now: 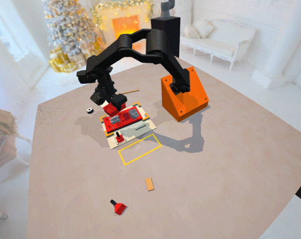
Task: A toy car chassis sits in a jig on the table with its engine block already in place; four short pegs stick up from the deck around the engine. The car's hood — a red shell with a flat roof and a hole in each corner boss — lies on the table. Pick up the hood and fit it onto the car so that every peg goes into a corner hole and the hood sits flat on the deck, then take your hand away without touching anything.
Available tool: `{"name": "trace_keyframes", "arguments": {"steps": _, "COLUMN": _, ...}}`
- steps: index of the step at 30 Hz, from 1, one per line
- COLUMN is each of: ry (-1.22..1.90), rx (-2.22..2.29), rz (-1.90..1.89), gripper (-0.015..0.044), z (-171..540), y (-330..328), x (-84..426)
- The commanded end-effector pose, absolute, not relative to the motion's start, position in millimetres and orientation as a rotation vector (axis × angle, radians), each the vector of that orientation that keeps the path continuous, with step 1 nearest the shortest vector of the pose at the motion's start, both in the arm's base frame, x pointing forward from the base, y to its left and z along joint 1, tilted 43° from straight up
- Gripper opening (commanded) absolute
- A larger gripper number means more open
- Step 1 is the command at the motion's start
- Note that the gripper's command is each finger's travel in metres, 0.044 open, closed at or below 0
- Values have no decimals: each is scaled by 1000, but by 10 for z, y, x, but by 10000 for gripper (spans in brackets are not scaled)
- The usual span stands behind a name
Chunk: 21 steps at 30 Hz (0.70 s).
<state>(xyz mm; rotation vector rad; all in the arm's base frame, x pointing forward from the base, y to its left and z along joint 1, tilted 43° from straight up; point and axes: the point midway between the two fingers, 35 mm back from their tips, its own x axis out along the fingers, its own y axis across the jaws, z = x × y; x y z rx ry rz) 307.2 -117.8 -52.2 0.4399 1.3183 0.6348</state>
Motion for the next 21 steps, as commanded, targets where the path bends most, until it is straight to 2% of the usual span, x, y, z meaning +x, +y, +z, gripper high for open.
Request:
{"name": "trace_keyframes", "arguments": {"steps": 1, "ry": 1347, "rx": 514, "rz": 581, "gripper": 0, "z": -517, "y": -1181, "x": 3138}}
{"name": "trace_keyframes", "arguments": {"steps": 21, "ry": 1439, "rx": 751, "rz": 387, "gripper": 0, "z": -515, "y": -1199, "x": 3288}}
